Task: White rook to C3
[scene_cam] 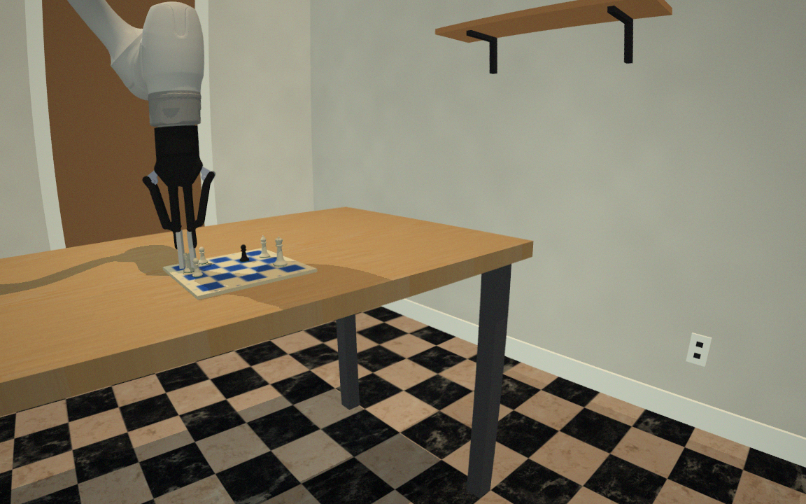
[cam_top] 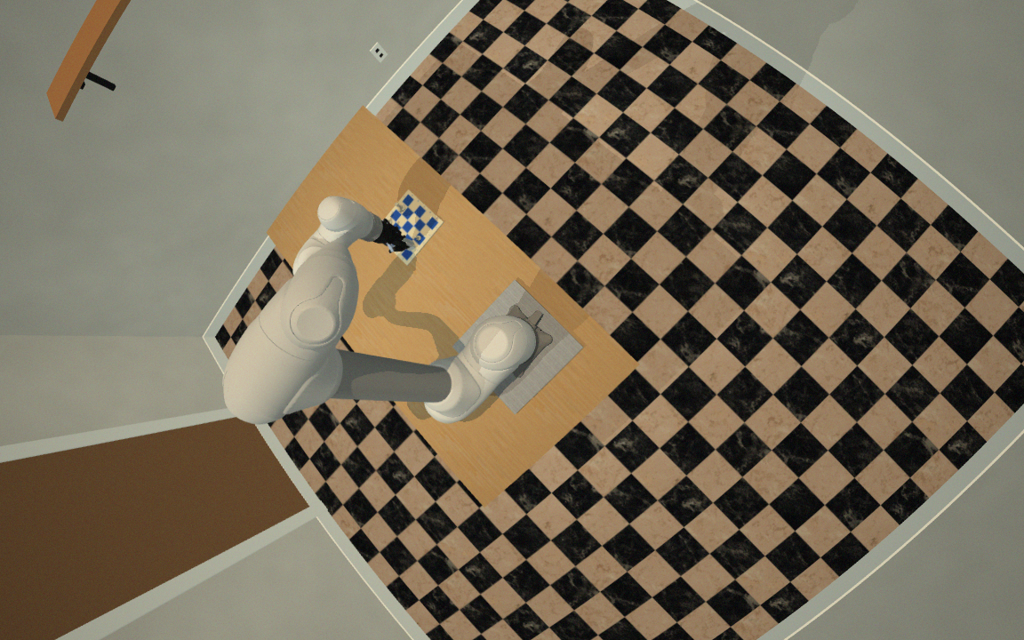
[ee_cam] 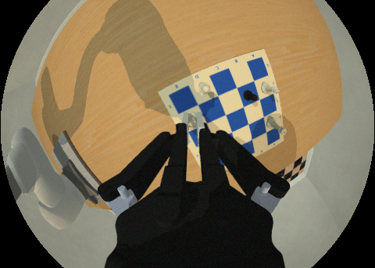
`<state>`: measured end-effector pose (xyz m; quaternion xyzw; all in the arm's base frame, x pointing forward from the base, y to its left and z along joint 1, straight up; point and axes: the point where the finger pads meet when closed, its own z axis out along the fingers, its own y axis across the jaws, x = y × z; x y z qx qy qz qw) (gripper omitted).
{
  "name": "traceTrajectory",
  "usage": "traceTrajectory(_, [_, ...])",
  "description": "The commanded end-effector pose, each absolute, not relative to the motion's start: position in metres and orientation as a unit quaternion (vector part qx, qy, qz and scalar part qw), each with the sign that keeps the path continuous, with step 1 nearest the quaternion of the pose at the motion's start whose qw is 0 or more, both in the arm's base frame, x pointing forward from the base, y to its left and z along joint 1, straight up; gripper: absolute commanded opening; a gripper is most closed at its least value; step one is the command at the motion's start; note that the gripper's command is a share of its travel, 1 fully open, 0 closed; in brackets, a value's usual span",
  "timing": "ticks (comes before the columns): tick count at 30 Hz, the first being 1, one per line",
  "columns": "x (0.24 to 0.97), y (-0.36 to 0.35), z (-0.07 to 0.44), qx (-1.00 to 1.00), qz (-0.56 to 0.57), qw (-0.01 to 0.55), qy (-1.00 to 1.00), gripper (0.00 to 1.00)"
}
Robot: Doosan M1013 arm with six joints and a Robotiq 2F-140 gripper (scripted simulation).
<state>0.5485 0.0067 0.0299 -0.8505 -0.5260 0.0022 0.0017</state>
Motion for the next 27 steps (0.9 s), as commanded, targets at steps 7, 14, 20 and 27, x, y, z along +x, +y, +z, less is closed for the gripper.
traceTrajectory(7, [0.549, 0.007, 0.055, -0.850, 0.002, 0.002, -0.526, 0.00])
traceTrajectory(14, [0.549, 0.007, 0.092, -0.850, 0.002, 0.002, -0.526, 0.00])
traceTrajectory(20, [0.549, 0.007, 0.126, -0.850, 0.002, 0.002, -0.526, 0.00])
traceTrajectory(27, [0.549, 0.007, 0.130, -0.850, 0.002, 0.002, -0.526, 0.00])
